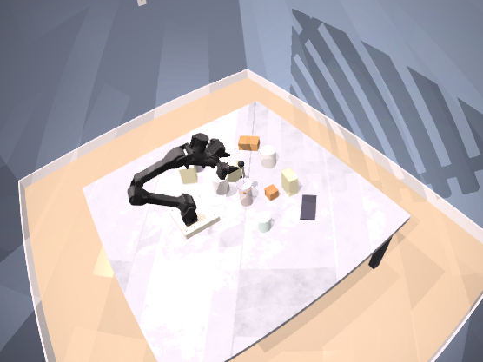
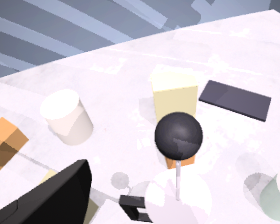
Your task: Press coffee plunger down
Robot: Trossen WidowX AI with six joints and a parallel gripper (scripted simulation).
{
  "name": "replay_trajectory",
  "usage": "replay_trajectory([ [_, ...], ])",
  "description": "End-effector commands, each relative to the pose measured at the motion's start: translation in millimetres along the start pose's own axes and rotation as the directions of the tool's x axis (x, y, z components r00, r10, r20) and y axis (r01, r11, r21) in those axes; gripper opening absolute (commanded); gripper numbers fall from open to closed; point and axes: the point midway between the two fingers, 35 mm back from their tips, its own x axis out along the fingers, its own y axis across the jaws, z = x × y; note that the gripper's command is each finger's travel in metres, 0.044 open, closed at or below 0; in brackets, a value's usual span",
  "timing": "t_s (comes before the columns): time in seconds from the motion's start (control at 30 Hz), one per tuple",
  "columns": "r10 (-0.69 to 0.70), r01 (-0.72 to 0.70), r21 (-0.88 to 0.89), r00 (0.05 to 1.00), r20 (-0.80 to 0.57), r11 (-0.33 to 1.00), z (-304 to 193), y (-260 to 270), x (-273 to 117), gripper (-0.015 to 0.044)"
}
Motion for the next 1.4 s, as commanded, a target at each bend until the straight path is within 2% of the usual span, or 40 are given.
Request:
replay_trajectory([
  [0.0, 0.004, -0.004, -0.005, 1.000, 0.010, 1.000, -4.4, 0.3, 2.5, 0.0440],
  [0.93, 0.003, -0.003, -0.004, 1.000, 0.013, 1.000, -3.9, 0.0, 42.3, 0.0440],
  [1.33, 0.003, -0.003, -0.004, 1.000, 0.013, 1.000, -3.9, 0.0, 42.3, 0.0125],
  [1.37, 0.003, -0.003, -0.004, 1.000, 0.013, 1.000, -3.9, 0.0, 42.3, 0.0123],
])
